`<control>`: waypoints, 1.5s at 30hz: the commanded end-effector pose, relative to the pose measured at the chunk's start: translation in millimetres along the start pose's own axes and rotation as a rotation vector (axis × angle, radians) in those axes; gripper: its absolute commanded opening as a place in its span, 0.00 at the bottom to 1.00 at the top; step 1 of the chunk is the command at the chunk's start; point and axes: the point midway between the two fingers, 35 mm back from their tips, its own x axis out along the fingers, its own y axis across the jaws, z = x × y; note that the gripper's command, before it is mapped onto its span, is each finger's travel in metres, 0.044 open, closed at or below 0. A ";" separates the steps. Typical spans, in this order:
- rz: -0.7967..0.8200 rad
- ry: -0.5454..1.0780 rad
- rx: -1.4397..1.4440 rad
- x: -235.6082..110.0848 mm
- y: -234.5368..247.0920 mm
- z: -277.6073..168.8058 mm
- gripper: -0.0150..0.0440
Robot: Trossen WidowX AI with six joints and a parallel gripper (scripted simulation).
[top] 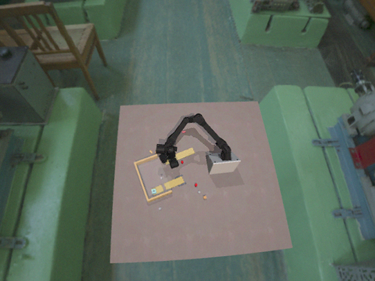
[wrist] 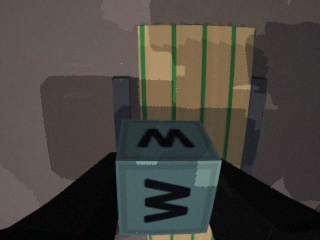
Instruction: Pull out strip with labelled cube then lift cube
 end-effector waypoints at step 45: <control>-0.003 -0.007 0.001 -49.6 49.0 -93.5 0.25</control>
